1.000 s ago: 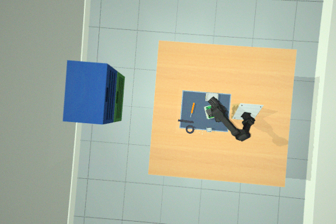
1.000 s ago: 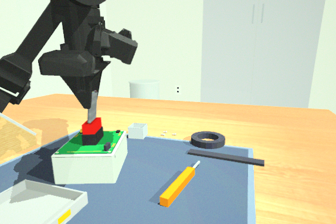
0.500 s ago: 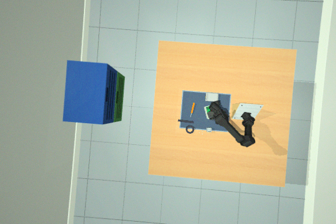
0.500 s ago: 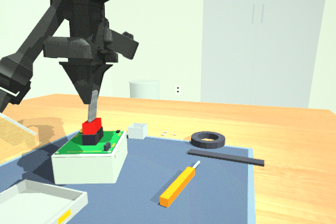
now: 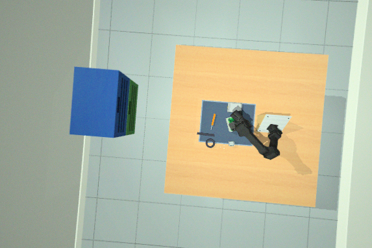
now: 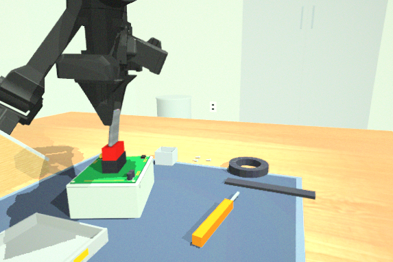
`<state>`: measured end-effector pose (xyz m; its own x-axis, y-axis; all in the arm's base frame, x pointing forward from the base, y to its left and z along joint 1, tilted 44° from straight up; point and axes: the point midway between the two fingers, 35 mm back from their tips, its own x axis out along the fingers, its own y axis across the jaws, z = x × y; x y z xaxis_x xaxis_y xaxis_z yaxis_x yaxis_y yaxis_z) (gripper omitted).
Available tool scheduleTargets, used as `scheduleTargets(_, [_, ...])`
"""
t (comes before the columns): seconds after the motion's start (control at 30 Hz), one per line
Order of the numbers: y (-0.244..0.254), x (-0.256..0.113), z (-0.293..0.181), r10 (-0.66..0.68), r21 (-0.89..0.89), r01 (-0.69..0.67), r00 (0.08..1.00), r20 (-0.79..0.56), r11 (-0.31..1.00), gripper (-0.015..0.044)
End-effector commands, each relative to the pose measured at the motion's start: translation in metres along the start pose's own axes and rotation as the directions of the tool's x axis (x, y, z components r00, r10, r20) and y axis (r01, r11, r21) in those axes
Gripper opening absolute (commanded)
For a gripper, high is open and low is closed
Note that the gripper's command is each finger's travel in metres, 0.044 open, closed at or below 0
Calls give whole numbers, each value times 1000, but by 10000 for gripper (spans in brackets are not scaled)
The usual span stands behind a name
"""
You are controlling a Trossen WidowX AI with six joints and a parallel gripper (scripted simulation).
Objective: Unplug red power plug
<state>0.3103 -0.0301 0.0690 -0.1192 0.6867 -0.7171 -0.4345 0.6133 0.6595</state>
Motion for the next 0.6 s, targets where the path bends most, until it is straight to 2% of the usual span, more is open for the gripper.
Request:
scheduleTargets(0.0, [-2,-13,-1,-31,17,30,999,44,999,0])
scheduleTargets(0.23, [-3,7,0,-31,17,30,999,45,999,0])
scheduleTargets(0.57, [-3,7,0,-31,17,30,999,45,999,250])
